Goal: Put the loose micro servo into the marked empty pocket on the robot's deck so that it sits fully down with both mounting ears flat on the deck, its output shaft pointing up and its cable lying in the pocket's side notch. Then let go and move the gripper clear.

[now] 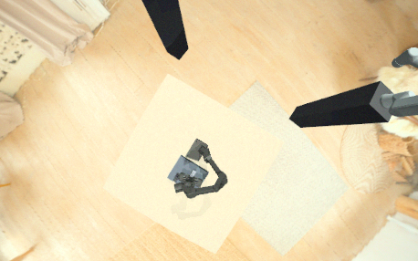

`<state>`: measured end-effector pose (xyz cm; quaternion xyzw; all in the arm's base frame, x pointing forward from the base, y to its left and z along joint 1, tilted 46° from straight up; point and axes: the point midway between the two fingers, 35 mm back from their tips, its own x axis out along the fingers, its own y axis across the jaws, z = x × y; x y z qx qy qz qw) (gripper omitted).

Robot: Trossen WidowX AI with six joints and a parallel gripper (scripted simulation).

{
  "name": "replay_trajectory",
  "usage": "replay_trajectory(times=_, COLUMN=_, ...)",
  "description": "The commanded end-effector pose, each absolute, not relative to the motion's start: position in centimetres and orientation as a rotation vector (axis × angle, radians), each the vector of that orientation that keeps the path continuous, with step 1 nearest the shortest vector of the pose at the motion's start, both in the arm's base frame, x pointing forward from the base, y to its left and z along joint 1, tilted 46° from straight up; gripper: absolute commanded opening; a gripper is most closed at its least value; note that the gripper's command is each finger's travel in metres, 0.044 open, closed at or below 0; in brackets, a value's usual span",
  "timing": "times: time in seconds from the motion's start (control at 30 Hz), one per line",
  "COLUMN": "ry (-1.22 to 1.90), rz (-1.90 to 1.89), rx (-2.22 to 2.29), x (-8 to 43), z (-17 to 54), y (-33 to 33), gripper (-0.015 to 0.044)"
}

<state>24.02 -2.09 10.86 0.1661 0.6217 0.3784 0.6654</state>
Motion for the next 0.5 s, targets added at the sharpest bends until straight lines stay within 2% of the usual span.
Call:
replay_trajectory(times=0.0, ry=1.403, rz=0.854, rx=0.369, x=24.14, z=11.45, y=-2.67, gripper=0.0)
replay_trajectory(times=0.47, ry=1.403, rz=0.854, rx=0.369, x=24.42, z=12.18, y=-1.93, gripper=0.0)
